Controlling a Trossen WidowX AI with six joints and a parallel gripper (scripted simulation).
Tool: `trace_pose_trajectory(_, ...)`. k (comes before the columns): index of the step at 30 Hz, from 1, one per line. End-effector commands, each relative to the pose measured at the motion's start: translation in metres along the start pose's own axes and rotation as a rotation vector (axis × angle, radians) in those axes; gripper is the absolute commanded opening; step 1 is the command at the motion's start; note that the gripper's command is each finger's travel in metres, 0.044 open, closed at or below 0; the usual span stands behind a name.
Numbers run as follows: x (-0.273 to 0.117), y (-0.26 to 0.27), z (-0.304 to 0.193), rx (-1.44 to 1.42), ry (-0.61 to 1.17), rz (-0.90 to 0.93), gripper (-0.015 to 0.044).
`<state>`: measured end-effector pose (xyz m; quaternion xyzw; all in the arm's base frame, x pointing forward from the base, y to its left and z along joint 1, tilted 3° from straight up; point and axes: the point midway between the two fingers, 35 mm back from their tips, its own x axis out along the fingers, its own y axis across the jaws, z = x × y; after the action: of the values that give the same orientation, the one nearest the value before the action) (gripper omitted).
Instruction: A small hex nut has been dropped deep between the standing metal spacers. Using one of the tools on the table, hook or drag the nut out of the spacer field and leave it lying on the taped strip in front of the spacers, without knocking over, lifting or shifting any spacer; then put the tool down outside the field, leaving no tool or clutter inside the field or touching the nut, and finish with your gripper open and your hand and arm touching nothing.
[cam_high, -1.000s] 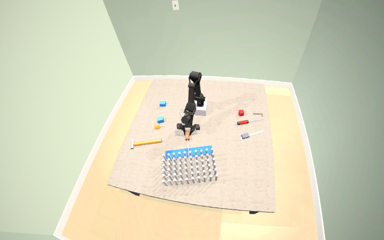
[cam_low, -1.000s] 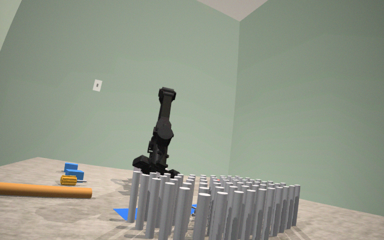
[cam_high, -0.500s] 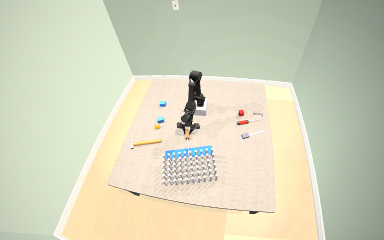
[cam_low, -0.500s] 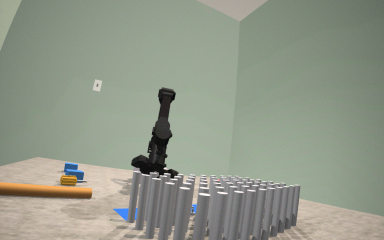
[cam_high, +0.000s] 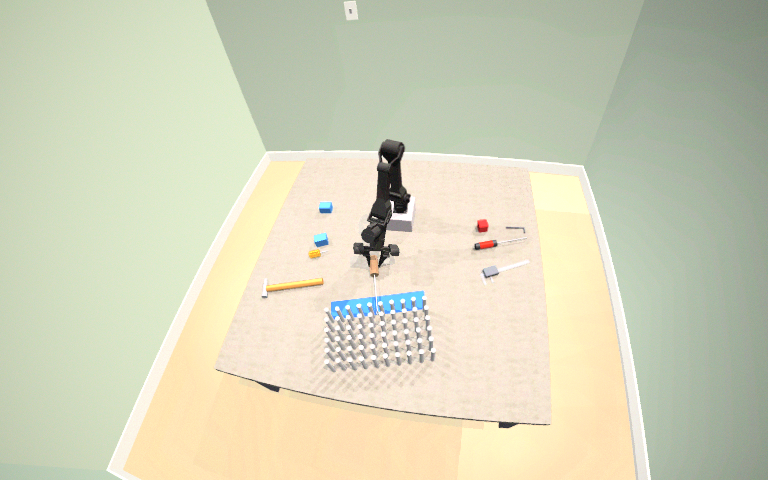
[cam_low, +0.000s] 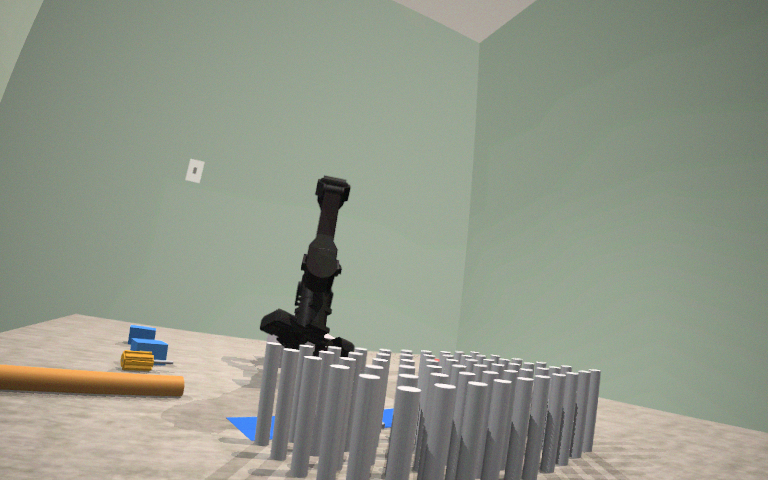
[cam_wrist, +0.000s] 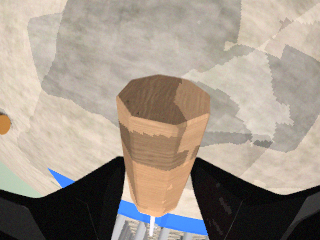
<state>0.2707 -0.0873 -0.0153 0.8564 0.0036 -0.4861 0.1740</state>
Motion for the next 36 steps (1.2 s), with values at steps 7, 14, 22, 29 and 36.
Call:
trace_pose_trajectory(7,-0.003,-0.001,0.007,-0.003,-0.001,-0.004,0.0000)
trace_pose_trajectory(14,-0.005,0.000,0.005,-0.003,0.000,-0.004,0.0000)
trace_pose_trajectory(22,-0.008,0.001,0.002,-0.004,0.000,-0.004,0.0000)
trace_pose_trajectory(29,-0.011,0.003,0.000,-0.004,0.000,-0.004,0.0000)
trace_pose_trajectory(36,-0.014,0.004,-0.003,-0.004,0.000,-0.004,0.0000)
